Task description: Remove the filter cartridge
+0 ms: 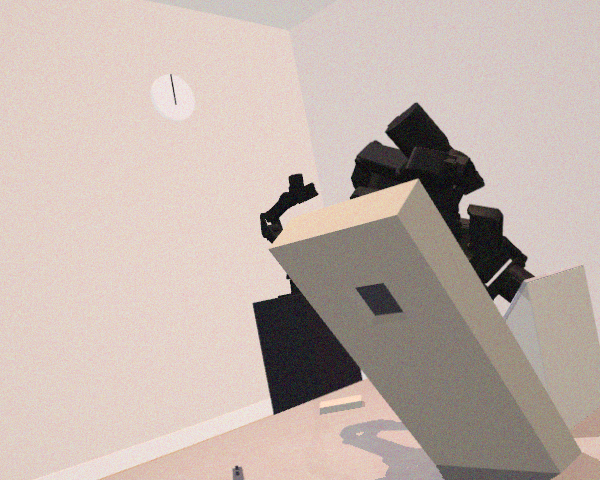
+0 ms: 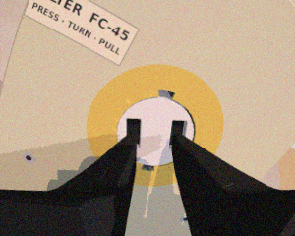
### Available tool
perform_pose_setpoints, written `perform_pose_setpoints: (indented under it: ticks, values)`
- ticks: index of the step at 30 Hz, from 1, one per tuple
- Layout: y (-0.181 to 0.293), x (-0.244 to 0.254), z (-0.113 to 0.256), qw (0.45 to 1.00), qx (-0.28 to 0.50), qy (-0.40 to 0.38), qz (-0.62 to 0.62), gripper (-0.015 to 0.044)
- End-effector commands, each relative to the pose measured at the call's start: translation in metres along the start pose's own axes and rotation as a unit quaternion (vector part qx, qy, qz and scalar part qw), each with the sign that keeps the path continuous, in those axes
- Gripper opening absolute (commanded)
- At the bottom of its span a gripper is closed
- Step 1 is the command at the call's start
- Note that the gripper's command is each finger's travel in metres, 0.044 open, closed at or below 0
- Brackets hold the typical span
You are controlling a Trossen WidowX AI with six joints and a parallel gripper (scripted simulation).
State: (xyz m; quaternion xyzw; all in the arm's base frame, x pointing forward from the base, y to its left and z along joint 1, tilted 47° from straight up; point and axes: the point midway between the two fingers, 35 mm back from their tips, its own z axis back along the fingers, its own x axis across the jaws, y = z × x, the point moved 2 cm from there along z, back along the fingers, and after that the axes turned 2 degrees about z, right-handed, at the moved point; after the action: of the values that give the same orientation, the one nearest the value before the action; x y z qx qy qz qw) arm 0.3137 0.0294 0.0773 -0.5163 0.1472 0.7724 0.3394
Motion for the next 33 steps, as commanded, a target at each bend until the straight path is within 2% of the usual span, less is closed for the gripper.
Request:
perform_pose_setpoints:
  ticks: [1,33]
  values:
    - [-0.0021,-0.0017,0.0000,1.000,-0.002,-0.001,0.001,0.0098]
    - [-0.0006,0.0003,-0.0030,1.000,-0.002,0.000,0.001,0.0098]
